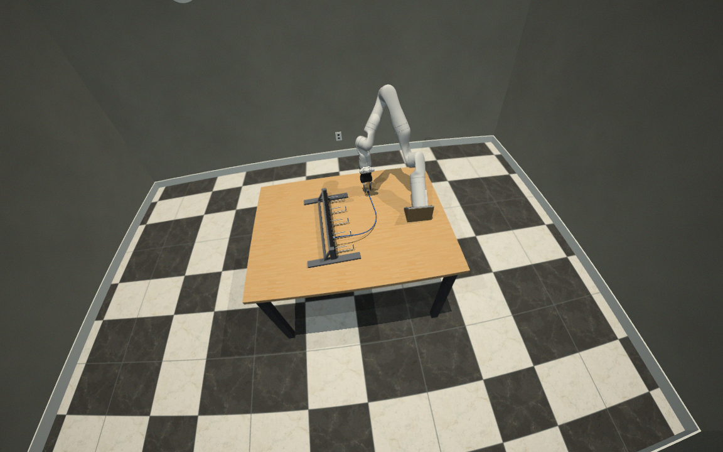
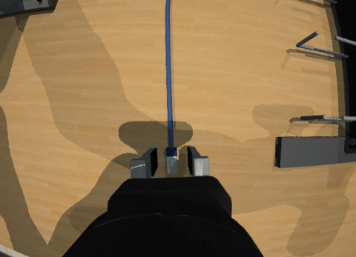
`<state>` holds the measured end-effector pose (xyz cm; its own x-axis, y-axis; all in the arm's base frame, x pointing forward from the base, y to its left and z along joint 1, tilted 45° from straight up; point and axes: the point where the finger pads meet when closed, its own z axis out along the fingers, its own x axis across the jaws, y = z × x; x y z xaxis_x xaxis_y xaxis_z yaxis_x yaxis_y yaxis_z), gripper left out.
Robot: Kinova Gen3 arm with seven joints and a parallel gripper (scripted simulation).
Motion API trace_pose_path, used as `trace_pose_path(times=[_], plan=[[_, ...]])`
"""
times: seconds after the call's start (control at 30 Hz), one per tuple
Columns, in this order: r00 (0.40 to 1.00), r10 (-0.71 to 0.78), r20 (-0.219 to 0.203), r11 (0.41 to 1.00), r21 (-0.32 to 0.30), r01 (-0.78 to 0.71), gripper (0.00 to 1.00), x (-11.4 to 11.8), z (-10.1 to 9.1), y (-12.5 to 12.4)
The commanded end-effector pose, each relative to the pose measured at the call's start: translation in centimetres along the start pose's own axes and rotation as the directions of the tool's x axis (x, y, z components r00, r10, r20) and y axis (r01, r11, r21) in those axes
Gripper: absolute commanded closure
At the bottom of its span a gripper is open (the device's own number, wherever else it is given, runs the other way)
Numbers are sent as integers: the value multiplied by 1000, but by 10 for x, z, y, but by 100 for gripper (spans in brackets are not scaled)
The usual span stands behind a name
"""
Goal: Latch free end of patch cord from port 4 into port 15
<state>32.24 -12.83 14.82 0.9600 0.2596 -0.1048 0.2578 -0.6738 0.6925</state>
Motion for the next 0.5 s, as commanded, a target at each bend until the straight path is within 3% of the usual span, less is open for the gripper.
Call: trace_pose_path(times=[0.0, 0.47], plan=[[1000, 0, 6, 1000, -2, 0, 27, -1, 3, 0], [1000, 0, 6, 1000, -2, 0, 27, -1, 6, 0]])
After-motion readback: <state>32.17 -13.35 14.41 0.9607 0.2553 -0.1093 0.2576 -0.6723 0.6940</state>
